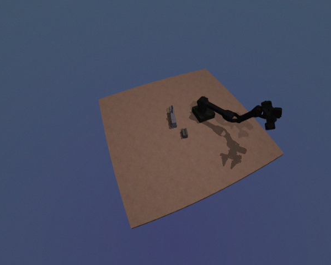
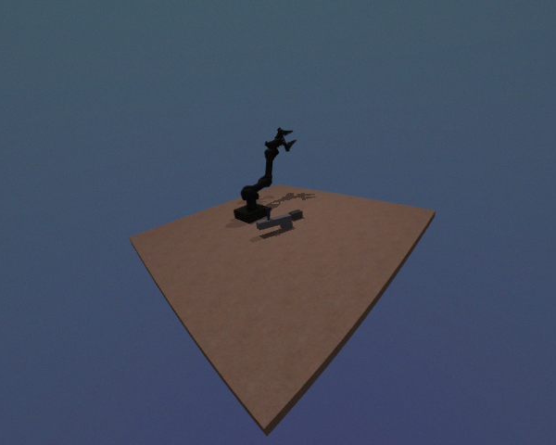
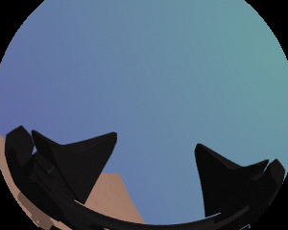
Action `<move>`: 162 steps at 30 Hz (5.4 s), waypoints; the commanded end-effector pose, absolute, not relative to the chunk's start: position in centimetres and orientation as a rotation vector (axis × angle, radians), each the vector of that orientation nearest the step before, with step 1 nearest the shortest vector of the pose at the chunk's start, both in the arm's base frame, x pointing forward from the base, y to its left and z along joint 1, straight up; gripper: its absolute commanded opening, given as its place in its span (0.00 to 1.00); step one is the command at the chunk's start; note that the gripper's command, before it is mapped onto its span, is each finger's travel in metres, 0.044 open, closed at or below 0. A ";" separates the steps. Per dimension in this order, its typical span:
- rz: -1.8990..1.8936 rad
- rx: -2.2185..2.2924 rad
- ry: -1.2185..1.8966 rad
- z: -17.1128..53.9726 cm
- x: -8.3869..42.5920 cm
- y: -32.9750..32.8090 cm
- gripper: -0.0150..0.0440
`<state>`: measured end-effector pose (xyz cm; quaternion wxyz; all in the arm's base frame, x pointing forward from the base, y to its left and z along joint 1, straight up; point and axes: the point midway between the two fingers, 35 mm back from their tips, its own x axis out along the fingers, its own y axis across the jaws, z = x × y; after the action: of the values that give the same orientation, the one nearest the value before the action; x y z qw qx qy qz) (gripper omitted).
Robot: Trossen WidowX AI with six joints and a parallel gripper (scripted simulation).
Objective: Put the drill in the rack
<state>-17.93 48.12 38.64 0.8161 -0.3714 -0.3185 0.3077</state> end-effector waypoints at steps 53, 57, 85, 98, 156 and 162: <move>0.108 0.460 -0.371 58.9 12.4 1.3 0.25; 0.043 0.512 -0.278 56.5 15.9 -1.3 0.25; -0.186 0.260 1.237 18.2 28.9 -5.6 0.25; -0.126 0.123 1.536 12.9 26.2 -4.6 0.25; -0.123 0.114 1.546 10.8 25.9 -4.6 0.25; -0.123 0.114 1.546 10.6 25.8 -4.6 0.25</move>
<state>26.35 -4.66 11.67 0.7247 0.0501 0.6850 -0.0550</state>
